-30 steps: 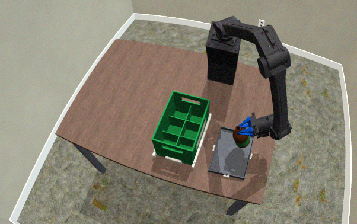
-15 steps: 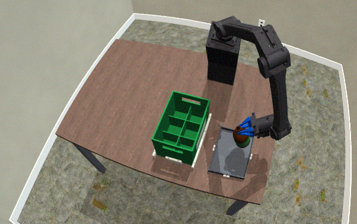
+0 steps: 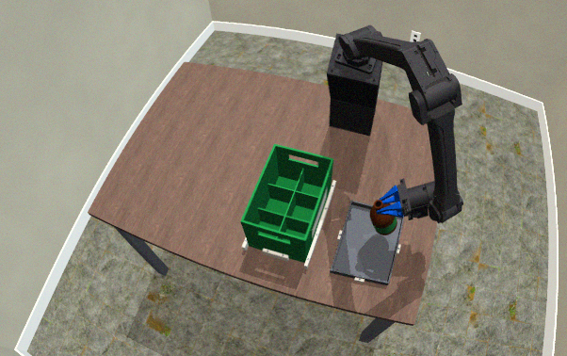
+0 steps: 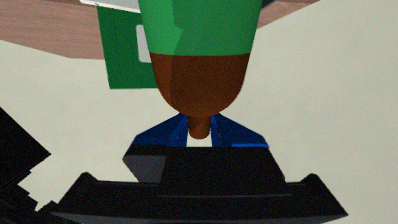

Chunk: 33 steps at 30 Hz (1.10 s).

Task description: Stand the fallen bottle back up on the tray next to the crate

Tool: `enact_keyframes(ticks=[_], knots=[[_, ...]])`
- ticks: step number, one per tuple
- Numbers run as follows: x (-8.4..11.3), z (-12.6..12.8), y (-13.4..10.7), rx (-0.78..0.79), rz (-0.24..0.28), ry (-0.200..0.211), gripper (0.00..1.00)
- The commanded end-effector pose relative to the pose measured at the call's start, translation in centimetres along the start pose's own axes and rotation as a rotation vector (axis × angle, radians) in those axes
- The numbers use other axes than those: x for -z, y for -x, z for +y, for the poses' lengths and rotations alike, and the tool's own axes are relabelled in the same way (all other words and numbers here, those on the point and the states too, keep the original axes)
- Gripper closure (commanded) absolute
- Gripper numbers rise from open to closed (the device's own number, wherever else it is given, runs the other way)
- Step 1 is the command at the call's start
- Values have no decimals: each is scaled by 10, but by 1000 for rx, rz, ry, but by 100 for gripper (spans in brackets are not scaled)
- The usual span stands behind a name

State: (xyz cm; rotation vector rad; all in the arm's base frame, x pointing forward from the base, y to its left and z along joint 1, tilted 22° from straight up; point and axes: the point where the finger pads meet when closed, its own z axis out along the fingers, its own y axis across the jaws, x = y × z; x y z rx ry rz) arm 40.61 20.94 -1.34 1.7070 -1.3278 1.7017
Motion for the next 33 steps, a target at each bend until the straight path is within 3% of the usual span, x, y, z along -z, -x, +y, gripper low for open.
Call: enact_keyframes(ticks=[1,24,33], knots=[[4,-9,-11,-26,-10,-10,100],[2,-12,-9,-37,-12,-6,100],[-5,-5,8,-6,-1,0,100]])
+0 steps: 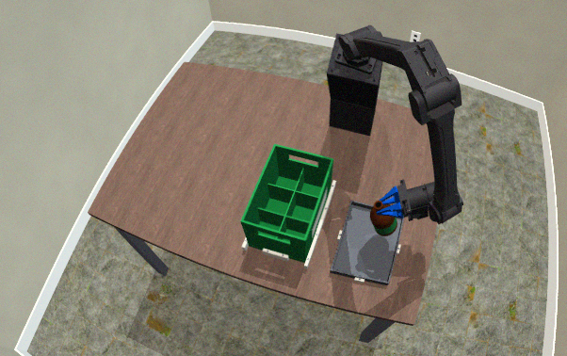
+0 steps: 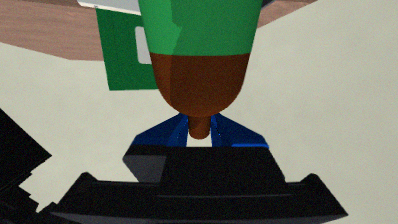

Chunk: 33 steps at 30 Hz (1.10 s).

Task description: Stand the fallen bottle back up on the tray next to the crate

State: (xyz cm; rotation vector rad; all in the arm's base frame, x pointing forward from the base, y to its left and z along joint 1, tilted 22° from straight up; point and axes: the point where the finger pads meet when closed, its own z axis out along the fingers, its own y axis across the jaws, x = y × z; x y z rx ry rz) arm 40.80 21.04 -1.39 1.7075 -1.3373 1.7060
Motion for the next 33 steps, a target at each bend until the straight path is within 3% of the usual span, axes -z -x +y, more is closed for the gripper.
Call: enact_keyframes(ticks=[1,33], knots=[[-5,-2,8,4,3,2,100],[-12,-2,38,6,0,-6,100]])
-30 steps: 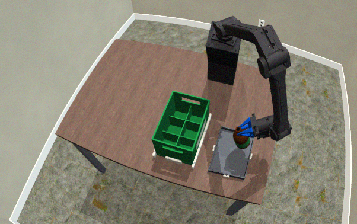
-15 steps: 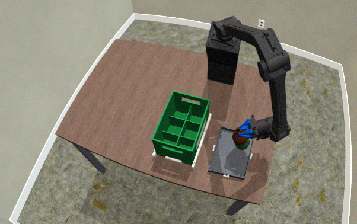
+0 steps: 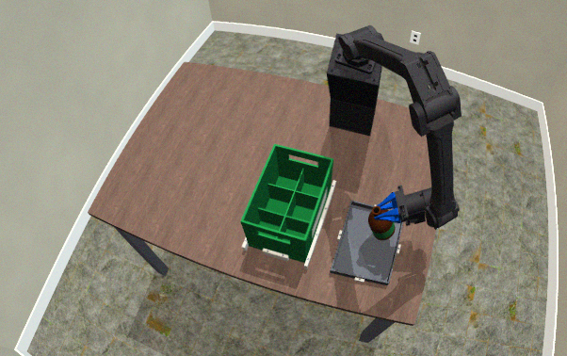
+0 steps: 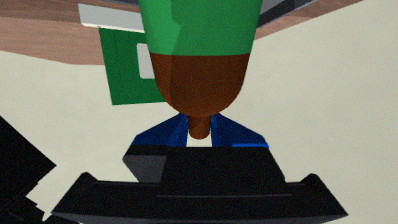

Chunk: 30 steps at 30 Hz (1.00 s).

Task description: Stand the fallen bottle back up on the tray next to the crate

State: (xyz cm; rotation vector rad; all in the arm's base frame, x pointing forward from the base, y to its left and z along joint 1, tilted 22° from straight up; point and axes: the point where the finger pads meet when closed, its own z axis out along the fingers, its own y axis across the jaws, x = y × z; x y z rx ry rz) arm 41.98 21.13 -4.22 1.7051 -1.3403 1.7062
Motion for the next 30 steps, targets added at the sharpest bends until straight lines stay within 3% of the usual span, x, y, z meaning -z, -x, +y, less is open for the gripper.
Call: enact_keyframes(ticks=[1,30], knots=[[-3,-2,10,7,0,-5,100],[-10,-1,24,10,3,-1,100]])
